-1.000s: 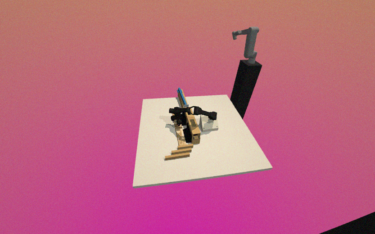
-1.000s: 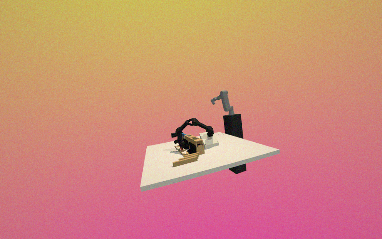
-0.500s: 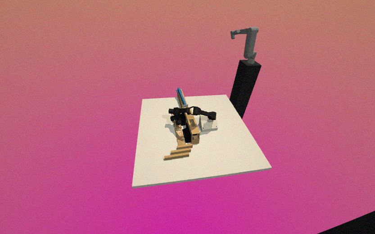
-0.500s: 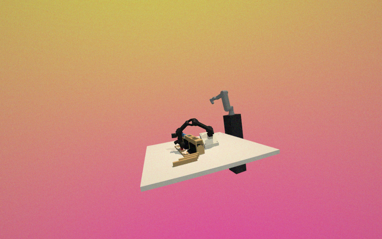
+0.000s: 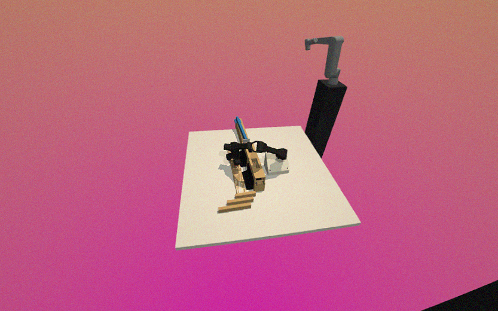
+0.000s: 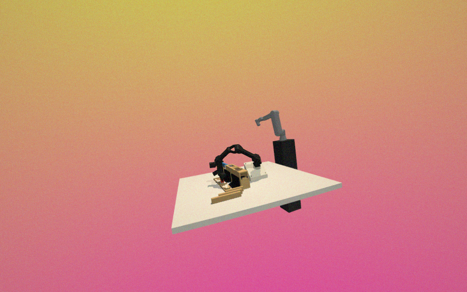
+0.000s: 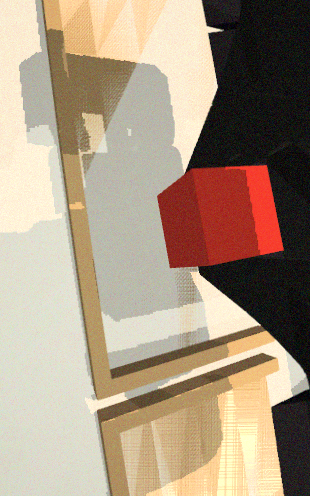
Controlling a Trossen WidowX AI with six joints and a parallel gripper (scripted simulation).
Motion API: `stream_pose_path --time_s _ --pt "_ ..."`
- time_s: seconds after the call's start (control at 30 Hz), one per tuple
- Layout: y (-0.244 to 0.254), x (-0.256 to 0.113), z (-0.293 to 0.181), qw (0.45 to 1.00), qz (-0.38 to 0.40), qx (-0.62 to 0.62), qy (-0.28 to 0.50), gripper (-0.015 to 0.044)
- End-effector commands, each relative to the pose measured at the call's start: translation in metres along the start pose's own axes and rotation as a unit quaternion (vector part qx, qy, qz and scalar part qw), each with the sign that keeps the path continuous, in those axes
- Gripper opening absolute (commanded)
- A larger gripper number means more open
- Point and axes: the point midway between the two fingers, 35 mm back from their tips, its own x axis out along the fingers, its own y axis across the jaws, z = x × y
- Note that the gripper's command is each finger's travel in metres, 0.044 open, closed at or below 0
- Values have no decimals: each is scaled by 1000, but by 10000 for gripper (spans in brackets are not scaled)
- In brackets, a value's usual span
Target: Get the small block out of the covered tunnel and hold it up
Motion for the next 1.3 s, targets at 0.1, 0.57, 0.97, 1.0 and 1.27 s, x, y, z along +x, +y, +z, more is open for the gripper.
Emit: stream_pose_path --time_s 0.1,0.57,0.97,1.0,1.27 --pt "-3 -28 6 1000 -5 -2 -3 0" --pt "-4 -93 7 1000 -6 -1 -2 0" --pt "0 -150 -2 1000 -3 -1 -1 0" --pt "0 -153 -2 1000 -2 -1 -1 0" --pt "3 -150 4 996 -23 7 -81 0"
